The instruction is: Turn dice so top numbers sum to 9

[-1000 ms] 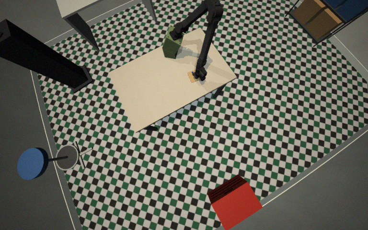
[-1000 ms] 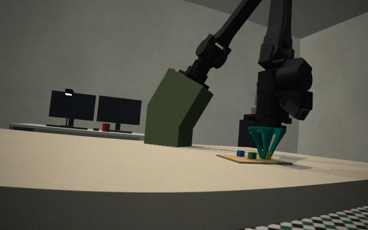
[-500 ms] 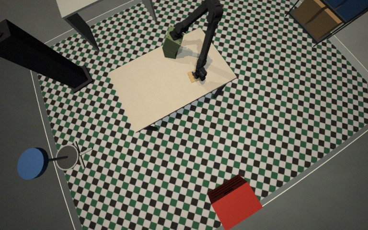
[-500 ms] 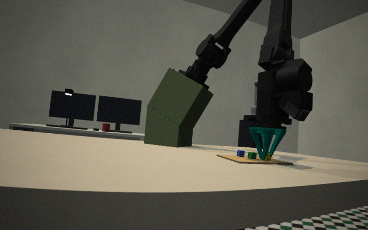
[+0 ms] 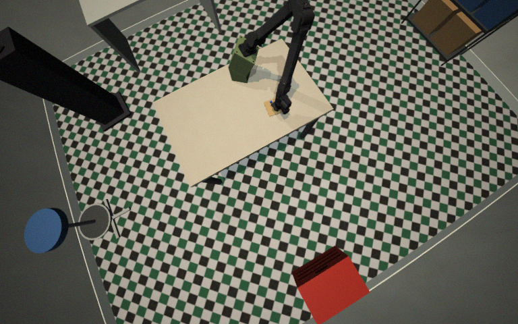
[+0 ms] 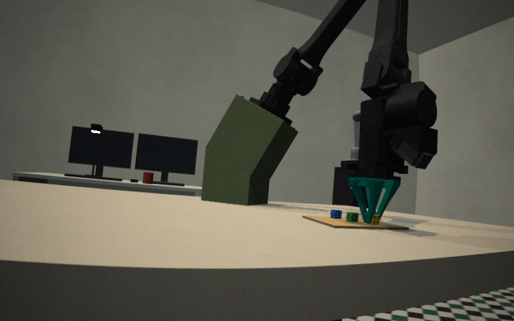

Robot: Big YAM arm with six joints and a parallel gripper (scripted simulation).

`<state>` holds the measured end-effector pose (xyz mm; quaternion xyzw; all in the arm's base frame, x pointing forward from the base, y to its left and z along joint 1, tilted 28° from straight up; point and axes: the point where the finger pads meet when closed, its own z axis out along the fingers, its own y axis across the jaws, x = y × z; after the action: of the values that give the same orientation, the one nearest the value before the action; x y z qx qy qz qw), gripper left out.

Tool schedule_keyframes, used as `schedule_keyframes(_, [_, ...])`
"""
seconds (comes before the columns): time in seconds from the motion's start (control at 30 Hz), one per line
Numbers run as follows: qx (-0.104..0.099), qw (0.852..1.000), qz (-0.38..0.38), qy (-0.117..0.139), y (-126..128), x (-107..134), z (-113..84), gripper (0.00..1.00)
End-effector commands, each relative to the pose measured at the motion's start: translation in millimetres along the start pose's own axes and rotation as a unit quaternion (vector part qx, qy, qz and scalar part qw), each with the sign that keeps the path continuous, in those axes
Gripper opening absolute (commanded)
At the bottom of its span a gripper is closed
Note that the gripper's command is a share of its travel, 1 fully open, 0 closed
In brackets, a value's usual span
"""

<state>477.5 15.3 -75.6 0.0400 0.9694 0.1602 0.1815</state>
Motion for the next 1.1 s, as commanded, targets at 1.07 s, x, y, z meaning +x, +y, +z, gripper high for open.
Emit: schedule_keyframes(1.07, [0.0, 1.0, 0.001, -0.012, 2.6, -10.5, 0.0, 0.22])
